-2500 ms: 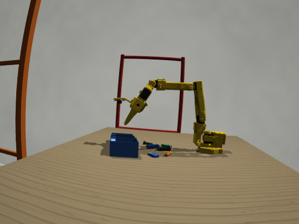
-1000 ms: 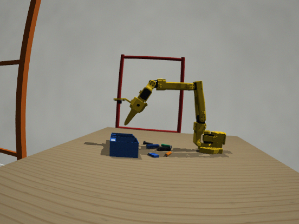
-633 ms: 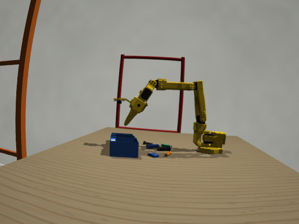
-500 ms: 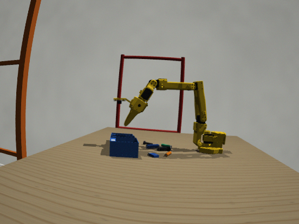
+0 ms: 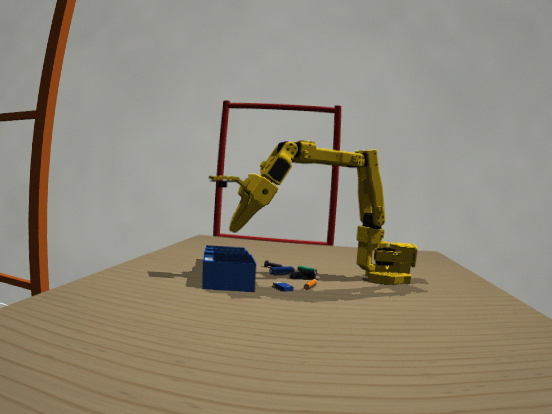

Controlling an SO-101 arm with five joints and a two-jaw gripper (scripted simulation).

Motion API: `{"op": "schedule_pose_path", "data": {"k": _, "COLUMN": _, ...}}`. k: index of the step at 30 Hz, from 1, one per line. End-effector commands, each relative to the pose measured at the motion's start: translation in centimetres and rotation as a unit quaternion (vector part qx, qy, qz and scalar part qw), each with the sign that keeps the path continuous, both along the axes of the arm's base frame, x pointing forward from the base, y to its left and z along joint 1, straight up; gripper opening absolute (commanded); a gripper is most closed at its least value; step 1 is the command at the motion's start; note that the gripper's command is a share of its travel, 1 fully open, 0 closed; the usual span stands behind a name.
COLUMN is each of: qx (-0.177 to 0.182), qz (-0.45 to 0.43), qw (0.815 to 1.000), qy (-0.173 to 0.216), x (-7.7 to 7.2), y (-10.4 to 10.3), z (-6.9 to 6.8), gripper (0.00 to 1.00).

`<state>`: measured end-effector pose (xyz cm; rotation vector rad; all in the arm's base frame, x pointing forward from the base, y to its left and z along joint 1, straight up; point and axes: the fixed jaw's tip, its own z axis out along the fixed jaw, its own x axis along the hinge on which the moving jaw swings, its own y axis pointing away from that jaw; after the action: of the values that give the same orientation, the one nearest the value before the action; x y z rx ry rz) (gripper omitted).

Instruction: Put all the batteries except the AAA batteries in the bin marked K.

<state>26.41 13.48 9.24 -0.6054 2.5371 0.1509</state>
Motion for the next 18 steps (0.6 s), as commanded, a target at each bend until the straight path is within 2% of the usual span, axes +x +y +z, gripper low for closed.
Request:
{"op": "schedule_pose_path", "data": {"k": 1, "qx": 0.013, "qz": 0.005, "qw": 1.000, "qy": -0.020, "x": 0.25, "y": 0.68, "z": 1.32, "gripper": 0.07}}
{"op": "schedule_pose_path", "data": {"k": 18, "qx": 0.008, "qz": 0.007, "qw": 1.000, "qy": -0.010, "x": 0.29, "y": 0.85, "z": 1.03, "gripper": 0.07}}
